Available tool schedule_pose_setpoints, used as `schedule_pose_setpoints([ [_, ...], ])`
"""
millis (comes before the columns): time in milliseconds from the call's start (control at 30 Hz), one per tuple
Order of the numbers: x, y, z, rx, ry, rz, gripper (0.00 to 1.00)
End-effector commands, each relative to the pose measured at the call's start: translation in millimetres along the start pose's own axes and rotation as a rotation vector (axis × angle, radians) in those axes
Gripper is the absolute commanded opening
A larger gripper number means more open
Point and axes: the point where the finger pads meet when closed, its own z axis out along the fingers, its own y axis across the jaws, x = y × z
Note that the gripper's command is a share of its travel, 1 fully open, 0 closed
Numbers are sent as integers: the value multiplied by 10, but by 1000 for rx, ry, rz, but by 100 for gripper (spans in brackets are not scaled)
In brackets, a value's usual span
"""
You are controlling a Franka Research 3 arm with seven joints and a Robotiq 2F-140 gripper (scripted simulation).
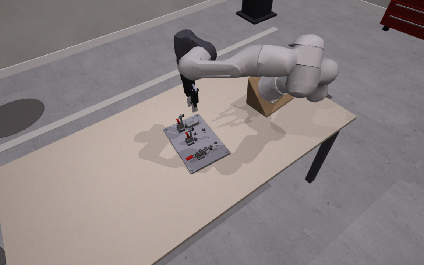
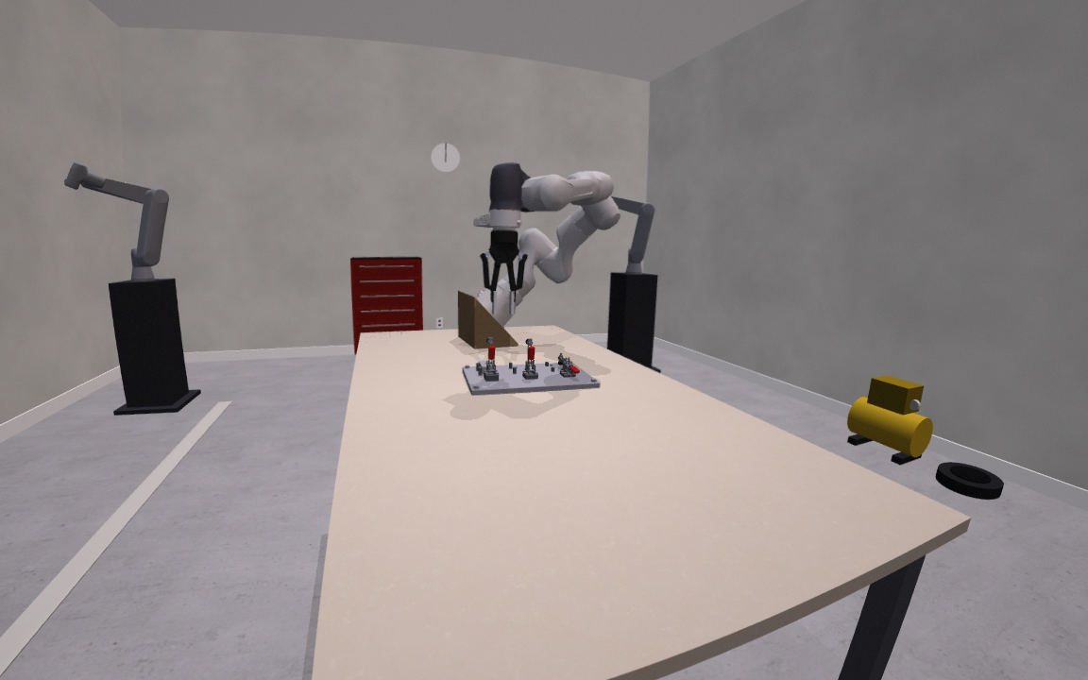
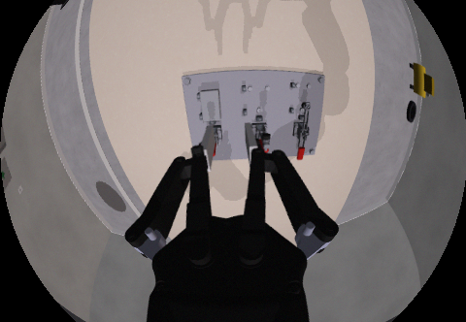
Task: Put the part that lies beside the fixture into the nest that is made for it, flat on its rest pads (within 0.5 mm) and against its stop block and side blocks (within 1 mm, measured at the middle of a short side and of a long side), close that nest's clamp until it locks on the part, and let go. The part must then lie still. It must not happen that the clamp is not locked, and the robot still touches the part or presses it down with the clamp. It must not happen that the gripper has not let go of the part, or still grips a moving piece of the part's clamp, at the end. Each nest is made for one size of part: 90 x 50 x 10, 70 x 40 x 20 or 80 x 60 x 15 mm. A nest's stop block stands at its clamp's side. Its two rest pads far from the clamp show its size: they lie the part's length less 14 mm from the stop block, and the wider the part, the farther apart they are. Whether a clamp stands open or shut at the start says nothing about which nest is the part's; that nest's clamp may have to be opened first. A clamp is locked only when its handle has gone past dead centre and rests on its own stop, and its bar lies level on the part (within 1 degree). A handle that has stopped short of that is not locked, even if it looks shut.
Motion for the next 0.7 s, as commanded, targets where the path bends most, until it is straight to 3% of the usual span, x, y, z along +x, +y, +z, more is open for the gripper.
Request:
schedule_pose_setpoints([
  [0,-2,0,5,-7,8,13,28],
  [300,-191,-114,8,-7,8,13,28],
  [667,-618,-369,13,-7,8,13,28],
])
